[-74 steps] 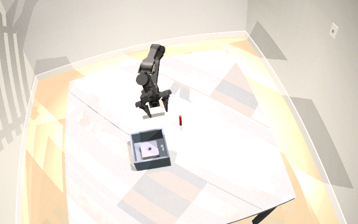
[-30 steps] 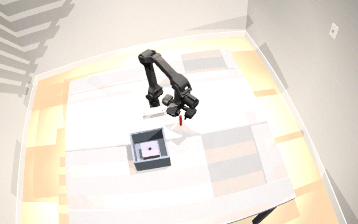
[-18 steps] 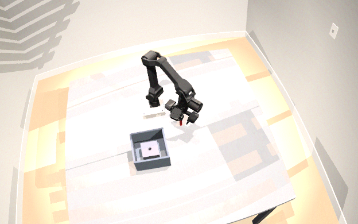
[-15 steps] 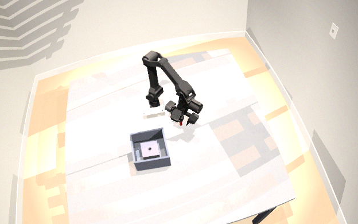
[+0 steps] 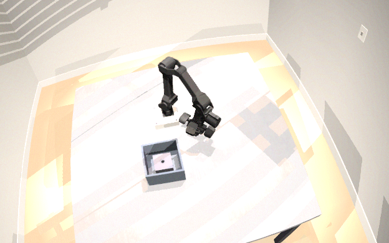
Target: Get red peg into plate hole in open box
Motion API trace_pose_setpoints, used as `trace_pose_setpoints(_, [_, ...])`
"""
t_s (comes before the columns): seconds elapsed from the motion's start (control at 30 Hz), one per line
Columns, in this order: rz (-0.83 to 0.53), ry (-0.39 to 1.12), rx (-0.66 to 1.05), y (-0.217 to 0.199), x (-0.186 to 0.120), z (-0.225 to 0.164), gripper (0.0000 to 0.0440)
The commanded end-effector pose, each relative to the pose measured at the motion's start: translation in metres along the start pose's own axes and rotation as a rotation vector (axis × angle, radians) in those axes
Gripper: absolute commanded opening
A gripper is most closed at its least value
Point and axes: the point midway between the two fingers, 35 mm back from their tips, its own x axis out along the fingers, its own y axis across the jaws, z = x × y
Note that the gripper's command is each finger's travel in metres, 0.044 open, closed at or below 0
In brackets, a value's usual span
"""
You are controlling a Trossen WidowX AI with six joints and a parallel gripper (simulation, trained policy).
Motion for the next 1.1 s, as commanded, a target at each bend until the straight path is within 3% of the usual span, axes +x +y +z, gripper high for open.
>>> trace_pose_setpoints(0.0, [-0.061,-0.002,-0.013,-0.007,0.006,0.001,0.0000])
trace_pose_setpoints(0.73, [-0.026,-0.209,0.047,-0.015,-0.089,0.069,0.0000])
trace_pose_setpoints(1.07, [-0.014,-0.270,0.186,-0.024,-0.107,0.112,0.0000])
